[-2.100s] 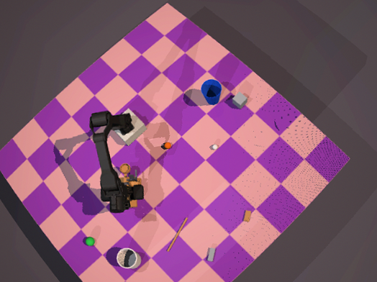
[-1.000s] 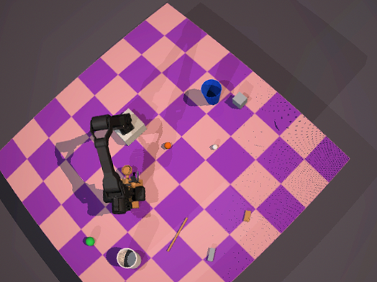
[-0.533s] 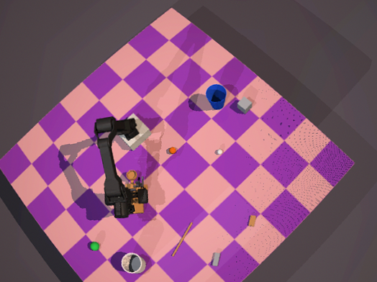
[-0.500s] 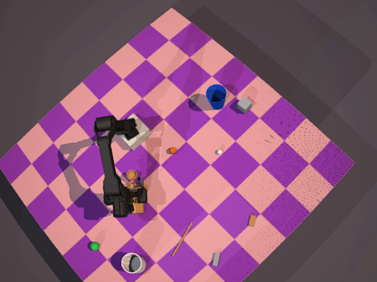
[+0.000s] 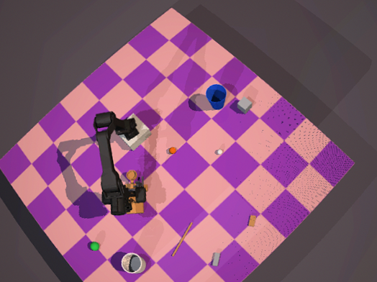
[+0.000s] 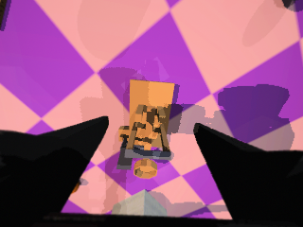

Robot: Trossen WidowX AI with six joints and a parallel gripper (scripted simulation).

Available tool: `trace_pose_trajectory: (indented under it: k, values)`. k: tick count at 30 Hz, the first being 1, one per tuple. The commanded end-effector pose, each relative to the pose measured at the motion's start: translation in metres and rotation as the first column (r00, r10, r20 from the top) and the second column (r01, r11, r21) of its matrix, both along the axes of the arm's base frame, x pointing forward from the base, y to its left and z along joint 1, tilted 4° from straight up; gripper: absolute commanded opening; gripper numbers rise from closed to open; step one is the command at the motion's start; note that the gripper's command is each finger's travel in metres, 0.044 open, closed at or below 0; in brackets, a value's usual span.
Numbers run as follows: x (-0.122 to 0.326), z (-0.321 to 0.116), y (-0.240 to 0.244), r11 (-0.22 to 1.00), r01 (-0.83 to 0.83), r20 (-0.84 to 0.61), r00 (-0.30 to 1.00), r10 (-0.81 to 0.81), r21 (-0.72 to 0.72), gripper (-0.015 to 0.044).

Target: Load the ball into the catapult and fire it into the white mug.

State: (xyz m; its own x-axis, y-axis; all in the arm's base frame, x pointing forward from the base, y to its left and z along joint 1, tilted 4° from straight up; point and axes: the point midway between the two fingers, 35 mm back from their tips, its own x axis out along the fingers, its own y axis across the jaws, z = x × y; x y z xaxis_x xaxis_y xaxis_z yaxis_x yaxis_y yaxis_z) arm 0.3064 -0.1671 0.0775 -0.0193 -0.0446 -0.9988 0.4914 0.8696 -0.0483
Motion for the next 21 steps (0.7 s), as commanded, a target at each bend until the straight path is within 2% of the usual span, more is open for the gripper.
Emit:
trace_pose_trajectory:
  k: [1, 21]
  values:
    - [-0.007, -0.033, 0.002, 1.0, -0.001, -0.025, 1.0, 0.001, 0.016, 0.044]
    - [-0.007, -0.055, 0.001, 1.0, -0.001, -0.025, 1.0, 0.001, 0.016, 0.044]
